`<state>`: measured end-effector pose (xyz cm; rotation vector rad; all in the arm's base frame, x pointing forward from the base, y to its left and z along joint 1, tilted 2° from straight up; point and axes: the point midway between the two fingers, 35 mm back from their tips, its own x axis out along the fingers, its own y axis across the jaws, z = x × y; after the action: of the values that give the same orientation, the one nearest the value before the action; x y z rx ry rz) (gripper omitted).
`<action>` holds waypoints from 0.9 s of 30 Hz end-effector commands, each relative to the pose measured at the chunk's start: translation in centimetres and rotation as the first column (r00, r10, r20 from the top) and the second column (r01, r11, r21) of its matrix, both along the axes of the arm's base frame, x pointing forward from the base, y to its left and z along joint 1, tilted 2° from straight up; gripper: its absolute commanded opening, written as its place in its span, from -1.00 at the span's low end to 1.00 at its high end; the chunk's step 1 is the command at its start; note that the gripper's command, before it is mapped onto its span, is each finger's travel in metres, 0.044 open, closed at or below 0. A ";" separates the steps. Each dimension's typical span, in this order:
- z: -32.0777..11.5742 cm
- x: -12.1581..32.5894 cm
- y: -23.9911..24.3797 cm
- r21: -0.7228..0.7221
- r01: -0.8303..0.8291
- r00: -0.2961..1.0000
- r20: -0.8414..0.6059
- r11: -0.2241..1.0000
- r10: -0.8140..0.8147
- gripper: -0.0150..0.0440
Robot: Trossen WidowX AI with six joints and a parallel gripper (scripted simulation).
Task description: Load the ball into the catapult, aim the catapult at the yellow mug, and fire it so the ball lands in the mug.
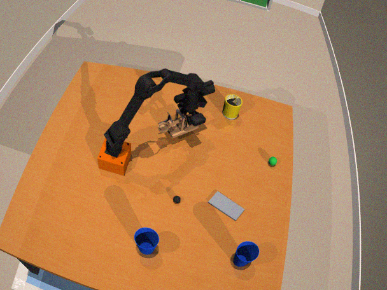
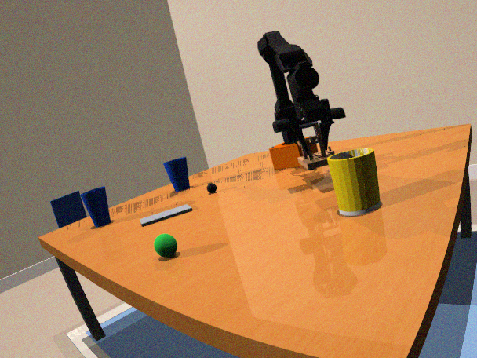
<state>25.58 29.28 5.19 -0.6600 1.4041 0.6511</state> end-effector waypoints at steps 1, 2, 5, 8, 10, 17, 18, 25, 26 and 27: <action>-0.3 0.0 0.1 0.001 0.002 1.000 0.000 1.000 -0.002 -0.49; -0.5 0.1 0.1 0.001 0.002 1.000 0.000 1.000 -0.002 -0.49; -0.9 0.1 0.1 0.001 0.002 1.000 0.000 1.000 -0.002 -0.49; -1.4 0.2 0.1 0.001 0.002 1.000 0.000 1.000 -0.002 -0.49; -1.8 0.2 0.1 0.001 0.002 1.000 0.000 1.000 -0.002 -0.49; -2.9 0.2 0.2 0.001 0.002 1.000 0.000 1.000 -0.002 -0.49; -3.1 0.3 0.2 0.001 0.002 1.000 0.000 1.000 -0.002 -0.49; -4.2 0.3 0.2 0.001 0.002 1.000 0.000 1.000 -0.002 -0.49; -4.4 0.3 0.2 0.001 0.001 1.000 0.000 1.000 -0.001 -0.49; -4.2 0.2 0.1 -0.007 0.003 1.000 -0.006 1.000 -0.003 -0.49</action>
<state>25.75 29.31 0.86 -0.6620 1.4139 0.6465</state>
